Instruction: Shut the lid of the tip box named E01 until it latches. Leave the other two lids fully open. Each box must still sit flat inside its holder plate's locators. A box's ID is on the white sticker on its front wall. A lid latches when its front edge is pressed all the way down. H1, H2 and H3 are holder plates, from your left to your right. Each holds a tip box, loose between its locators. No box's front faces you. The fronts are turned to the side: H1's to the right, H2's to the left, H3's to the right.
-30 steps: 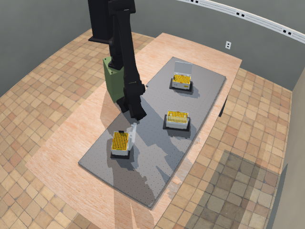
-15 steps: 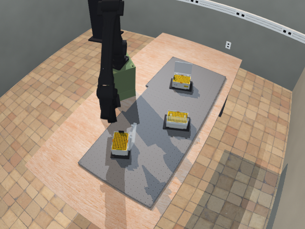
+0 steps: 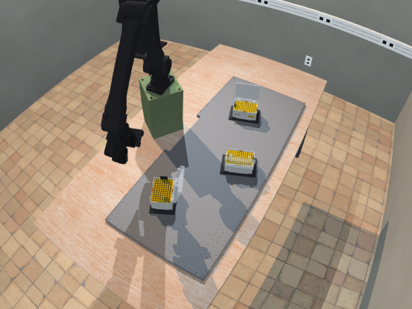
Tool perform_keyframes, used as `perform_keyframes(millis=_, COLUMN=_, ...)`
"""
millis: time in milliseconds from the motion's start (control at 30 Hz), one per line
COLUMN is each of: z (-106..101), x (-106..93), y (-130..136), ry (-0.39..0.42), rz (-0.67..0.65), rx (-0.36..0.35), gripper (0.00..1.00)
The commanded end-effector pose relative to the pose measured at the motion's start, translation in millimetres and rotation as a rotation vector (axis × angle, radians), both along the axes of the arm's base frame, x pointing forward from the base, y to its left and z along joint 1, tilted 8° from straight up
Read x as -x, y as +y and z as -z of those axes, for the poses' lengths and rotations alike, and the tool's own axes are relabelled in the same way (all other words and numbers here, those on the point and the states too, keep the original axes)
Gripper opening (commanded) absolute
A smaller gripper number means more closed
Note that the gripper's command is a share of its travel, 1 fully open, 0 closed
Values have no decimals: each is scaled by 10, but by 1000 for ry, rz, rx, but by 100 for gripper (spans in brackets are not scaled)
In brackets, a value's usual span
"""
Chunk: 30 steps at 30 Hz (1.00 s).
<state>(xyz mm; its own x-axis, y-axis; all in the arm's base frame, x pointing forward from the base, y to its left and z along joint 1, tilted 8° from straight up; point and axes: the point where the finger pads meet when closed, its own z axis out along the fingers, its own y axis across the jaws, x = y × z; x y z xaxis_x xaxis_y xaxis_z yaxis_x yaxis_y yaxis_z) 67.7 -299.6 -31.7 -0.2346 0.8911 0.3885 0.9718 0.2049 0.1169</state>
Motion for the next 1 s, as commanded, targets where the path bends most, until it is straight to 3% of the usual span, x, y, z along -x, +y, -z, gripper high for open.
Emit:
perform_keyframes(millis=0, z=-34, x=-19, y=-105, ry=22, rz=75, rx=-7, gripper=0)
perform_keyframes(millis=67, z=-63, x=-95, y=-97, ry=17, rz=77, rx=-1, gripper=0)
perform_keyframes(millis=500, z=660, x=-171, y=-164, ry=16, rz=77, rx=8, gripper=0)
perform_keyframes(millis=567, z=660, x=-171, y=-164, ry=16, rz=77, rx=8, gripper=0)
perform_keyframes(millis=967, z=1269, x=-232, y=-177, ry=18, rz=77, rx=1, gripper=0)
